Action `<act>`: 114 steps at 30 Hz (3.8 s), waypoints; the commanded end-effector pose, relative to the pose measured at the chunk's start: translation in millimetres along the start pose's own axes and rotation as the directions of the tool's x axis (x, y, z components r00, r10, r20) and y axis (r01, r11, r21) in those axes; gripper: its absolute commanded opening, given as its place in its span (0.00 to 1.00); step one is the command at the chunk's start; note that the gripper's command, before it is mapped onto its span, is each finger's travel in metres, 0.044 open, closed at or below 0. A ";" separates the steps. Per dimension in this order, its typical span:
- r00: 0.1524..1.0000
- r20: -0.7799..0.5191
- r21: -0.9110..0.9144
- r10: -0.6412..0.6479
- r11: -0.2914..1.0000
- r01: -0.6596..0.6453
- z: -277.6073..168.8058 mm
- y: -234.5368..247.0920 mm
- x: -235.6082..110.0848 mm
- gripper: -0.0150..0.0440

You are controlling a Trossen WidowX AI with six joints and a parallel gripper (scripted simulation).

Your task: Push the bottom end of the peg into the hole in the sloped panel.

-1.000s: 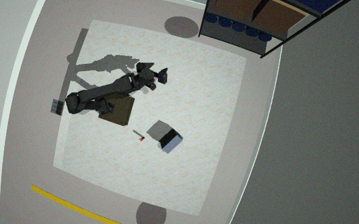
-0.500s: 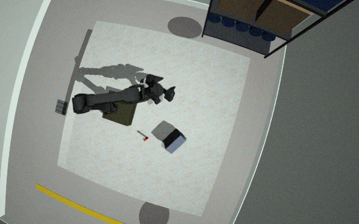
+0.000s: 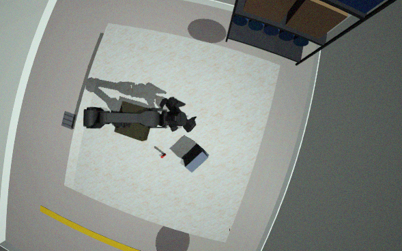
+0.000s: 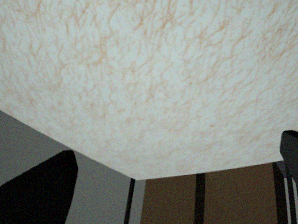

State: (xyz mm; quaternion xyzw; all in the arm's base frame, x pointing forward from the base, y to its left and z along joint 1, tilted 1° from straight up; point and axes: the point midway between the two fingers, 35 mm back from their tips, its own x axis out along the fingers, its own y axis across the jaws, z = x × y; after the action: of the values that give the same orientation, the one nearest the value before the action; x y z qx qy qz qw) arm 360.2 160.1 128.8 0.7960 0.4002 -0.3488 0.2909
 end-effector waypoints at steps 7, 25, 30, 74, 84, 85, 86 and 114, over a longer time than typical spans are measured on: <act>0.992 0.113 0.099 0.046 0.993 -0.058 42.5 33.3 -8.5 1.00; 0.948 0.312 0.286 0.056 0.947 -0.149 125.3 72.1 -32.3 1.00; 0.929 0.369 0.347 0.041 0.921 -0.178 150.3 78.8 -41.1 1.00; 0.785 0.597 0.644 -0.164 0.682 -0.348 292.9 76.3 -94.0 1.00; 0.785 0.597 0.644 -0.164 0.682 -0.348 302.7 73.8 -81.0 1.00; 0.785 0.597 0.644 -0.164 0.682 -0.348 303.6 73.5 -79.7 1.00; 0.785 0.597 0.644 -0.164 0.682 -0.348 304.6 73.1 -78.4 1.00; 0.787 0.594 0.645 -0.167 0.684 -0.341 318.5 67.1 -59.1 0.56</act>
State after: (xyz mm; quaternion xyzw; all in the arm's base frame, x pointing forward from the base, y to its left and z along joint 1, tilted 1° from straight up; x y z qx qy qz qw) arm 288.0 -136.0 0.2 0.7065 0.0727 -0.6991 0.0825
